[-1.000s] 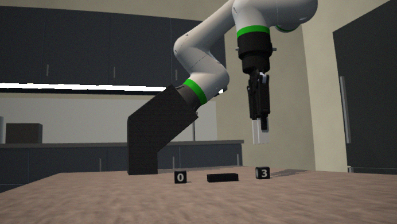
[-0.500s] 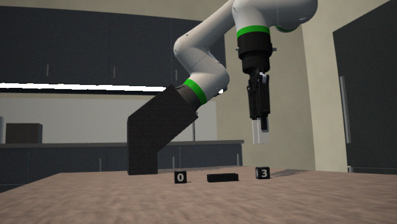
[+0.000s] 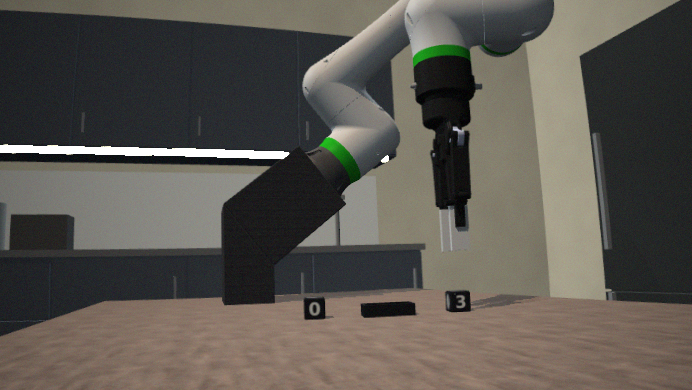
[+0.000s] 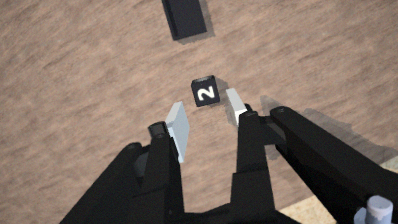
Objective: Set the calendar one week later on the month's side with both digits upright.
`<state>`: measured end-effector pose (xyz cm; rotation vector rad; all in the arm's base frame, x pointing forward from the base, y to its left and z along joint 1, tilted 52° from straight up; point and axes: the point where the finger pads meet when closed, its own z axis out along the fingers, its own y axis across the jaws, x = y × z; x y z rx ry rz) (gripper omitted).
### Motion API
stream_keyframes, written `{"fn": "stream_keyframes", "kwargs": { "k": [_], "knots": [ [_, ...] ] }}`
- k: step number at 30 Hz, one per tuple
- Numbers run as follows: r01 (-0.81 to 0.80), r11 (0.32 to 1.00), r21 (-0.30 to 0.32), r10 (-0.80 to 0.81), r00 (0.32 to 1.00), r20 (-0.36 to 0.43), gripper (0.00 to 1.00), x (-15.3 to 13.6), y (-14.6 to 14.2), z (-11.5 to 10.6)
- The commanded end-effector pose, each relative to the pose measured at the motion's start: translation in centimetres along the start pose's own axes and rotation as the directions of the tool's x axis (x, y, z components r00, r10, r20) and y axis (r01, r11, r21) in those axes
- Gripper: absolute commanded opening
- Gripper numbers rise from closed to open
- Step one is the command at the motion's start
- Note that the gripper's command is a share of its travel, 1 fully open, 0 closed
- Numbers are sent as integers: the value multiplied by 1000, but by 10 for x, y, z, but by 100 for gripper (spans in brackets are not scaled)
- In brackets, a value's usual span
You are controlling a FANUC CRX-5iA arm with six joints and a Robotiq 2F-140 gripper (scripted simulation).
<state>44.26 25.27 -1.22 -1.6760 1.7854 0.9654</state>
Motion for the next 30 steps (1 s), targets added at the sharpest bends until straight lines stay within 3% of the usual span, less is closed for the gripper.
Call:
{"fn": "stream_keyframes", "kwargs": {
  "k": [1,30],
  "knots": [
    [0,1000,1,0,1000,0,28,0,0,1],
    [0,1000,1,0,1000,-1,28,1,-1,34]
  ]
}}
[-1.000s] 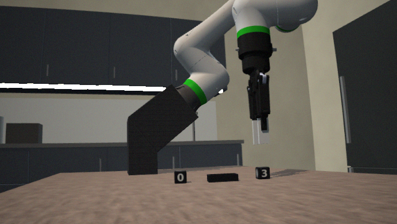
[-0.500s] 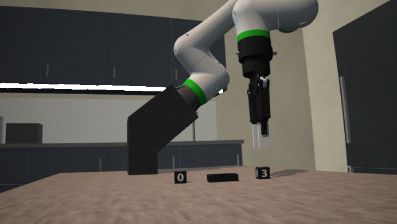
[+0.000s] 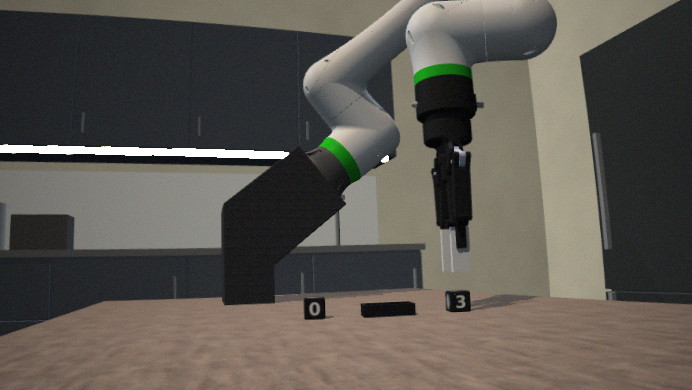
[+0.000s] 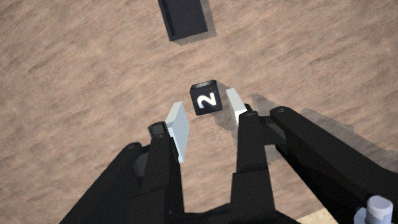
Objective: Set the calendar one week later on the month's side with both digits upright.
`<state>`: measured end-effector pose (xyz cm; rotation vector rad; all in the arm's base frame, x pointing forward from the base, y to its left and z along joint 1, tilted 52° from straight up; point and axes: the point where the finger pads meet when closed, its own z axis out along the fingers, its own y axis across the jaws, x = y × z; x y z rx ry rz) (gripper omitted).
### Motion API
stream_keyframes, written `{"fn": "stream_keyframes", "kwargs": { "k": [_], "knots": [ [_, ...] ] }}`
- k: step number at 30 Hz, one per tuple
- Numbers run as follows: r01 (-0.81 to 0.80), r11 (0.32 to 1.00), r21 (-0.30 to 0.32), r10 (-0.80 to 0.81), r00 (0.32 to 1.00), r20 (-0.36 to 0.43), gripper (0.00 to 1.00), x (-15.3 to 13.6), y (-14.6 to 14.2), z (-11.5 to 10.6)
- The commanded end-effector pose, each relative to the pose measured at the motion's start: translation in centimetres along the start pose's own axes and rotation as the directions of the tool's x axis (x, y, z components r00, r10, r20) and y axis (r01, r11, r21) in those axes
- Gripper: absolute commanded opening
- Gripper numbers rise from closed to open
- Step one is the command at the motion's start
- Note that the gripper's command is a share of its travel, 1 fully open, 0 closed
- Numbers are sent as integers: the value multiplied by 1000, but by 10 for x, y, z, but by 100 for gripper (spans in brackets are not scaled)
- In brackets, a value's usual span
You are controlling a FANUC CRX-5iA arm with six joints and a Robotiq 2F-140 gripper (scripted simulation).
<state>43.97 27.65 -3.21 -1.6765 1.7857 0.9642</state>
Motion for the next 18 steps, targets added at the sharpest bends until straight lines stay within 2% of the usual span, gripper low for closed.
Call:
{"fn": "stream_keyframes", "kwargs": {
  "k": [1,18],
  "knots": [
    [0,1000,0,0,1000,0,28,0,0,4],
    [0,1000,0,0,1000,0,28,0,-1,19]
  ]
}}
